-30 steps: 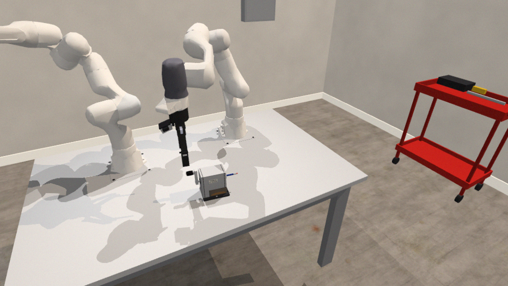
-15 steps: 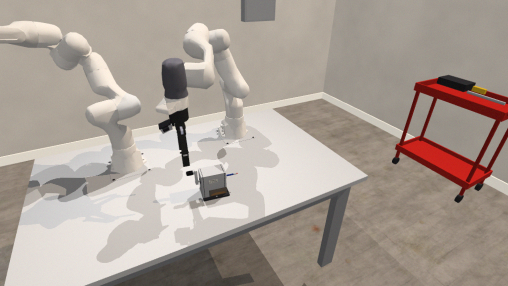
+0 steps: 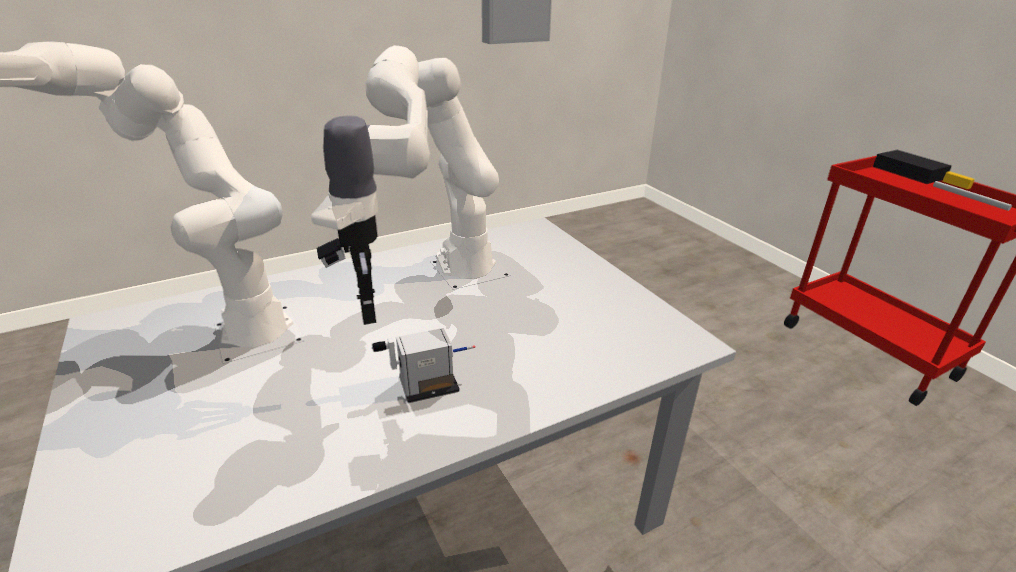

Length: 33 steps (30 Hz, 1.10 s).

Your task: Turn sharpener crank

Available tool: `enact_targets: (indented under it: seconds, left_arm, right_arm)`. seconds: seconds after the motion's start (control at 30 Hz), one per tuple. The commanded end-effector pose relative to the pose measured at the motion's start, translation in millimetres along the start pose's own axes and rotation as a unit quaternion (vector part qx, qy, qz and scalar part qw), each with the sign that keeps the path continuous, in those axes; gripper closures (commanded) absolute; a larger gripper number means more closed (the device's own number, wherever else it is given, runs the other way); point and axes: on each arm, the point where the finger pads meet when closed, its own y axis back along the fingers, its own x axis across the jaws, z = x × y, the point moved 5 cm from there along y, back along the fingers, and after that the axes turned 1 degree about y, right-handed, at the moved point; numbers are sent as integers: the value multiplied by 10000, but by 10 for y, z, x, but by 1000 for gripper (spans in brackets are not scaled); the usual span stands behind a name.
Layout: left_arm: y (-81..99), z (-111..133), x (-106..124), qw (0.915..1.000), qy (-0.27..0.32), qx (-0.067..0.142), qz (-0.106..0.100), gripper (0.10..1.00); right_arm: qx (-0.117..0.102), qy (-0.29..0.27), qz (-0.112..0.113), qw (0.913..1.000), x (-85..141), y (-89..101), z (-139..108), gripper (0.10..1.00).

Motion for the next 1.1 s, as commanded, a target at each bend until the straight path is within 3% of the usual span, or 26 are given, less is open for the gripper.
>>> enact_targets:
  seconds: [0.0, 0.9, 0.93, 1.07]
  left_arm:
    - [-4, -7, 11, 10000, 27, -3, 16, 999]
    - [-4, -7, 11, 10000, 27, -3, 16, 999]
    - [-4, -7, 11, 10000, 27, -3, 16, 711]
    - [-4, -7, 11, 10000, 27, -3, 16, 711]
  right_arm:
    - [6, 27, 5, 10000, 5, 2, -4, 98]
    - [6, 27, 5, 10000, 5, 2, -4, 98]
    - [6, 27, 5, 10000, 5, 2, -4, 98]
    - [6, 27, 5, 10000, 5, 2, -4, 98]
